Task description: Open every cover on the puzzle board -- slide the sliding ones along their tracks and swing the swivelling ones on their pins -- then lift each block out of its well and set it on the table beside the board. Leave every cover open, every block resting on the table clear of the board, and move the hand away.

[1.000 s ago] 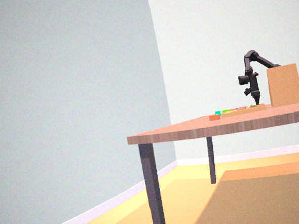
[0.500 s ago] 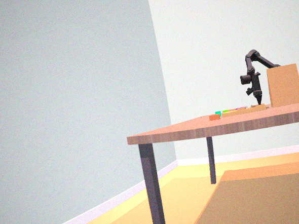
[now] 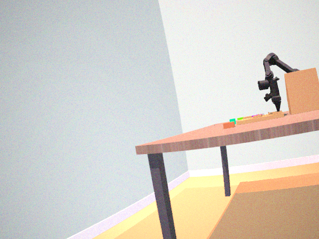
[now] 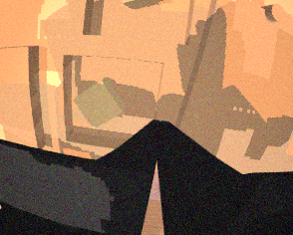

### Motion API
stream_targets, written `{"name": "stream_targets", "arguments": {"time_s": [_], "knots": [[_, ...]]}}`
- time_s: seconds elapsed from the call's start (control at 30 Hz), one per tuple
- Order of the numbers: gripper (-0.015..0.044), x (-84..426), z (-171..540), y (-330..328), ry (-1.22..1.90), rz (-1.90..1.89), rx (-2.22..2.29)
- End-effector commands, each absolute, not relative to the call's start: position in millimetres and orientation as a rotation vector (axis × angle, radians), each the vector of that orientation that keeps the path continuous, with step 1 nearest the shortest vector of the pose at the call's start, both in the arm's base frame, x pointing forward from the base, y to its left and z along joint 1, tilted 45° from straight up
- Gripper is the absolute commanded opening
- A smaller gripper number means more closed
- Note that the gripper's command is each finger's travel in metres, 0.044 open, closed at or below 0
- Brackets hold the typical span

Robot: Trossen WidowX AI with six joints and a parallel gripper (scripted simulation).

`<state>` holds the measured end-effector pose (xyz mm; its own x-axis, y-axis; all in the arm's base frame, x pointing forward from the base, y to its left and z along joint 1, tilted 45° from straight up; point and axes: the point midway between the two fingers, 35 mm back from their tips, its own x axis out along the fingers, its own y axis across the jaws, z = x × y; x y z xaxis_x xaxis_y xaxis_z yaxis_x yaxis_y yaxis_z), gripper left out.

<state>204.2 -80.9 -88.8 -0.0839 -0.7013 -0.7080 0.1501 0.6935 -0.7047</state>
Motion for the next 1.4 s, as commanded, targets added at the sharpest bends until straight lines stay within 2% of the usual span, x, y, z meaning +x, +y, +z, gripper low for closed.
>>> {"name": "stream_targets", "arguments": {"time_s": [0.0,1.37], "knots": [[0.0000,199,-85,-85,1.500,-0.756,-0.483],[0.0000,202,-52,-52,1.501,-0.752,-0.479]]}}
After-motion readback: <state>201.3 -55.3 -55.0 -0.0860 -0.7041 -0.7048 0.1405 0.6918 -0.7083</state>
